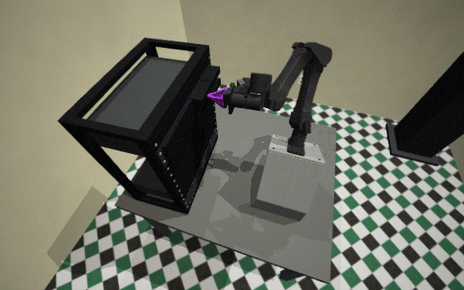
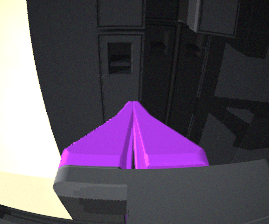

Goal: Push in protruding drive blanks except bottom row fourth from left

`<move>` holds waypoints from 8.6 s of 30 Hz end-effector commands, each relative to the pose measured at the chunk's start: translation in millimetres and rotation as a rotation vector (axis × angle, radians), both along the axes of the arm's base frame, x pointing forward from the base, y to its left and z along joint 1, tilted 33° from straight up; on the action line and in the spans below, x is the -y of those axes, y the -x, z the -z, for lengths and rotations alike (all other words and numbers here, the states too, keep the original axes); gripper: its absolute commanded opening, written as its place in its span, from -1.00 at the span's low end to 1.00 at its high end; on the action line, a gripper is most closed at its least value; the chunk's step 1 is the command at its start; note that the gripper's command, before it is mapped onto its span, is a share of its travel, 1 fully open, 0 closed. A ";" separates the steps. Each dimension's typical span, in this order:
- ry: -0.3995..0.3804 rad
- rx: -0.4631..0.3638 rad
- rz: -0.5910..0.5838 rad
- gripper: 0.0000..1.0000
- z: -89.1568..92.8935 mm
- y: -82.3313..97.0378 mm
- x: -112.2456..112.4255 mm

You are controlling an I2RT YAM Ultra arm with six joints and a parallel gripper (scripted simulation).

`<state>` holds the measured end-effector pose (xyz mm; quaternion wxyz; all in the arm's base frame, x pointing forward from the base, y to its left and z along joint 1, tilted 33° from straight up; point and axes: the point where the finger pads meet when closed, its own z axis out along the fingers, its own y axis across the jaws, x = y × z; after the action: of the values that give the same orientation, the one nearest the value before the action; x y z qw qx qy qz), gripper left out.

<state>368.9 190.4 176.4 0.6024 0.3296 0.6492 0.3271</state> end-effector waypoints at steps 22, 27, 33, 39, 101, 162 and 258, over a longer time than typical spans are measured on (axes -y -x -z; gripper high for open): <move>-0.021 0.033 -0.046 -1.00 -17.2 -6.8 -20.7; -0.014 0.025 -0.031 -1.00 -19.7 -18.2 -20.8; -0.036 0.049 -0.042 -1.00 -28.4 -16.3 -25.3; -0.036 0.049 -0.042 -1.00 -28.4 -16.3 -25.3; -0.034 0.048 -0.040 -1.00 -36.6 -32.4 -33.5; -0.031 0.045 -0.034 -1.00 -38.5 -40.1 -32.1; -0.031 0.045 -0.026 -1.00 -42.4 -52.3 -28.6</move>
<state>403.3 199.3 180.7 0.5987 0.3317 0.6645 0.2999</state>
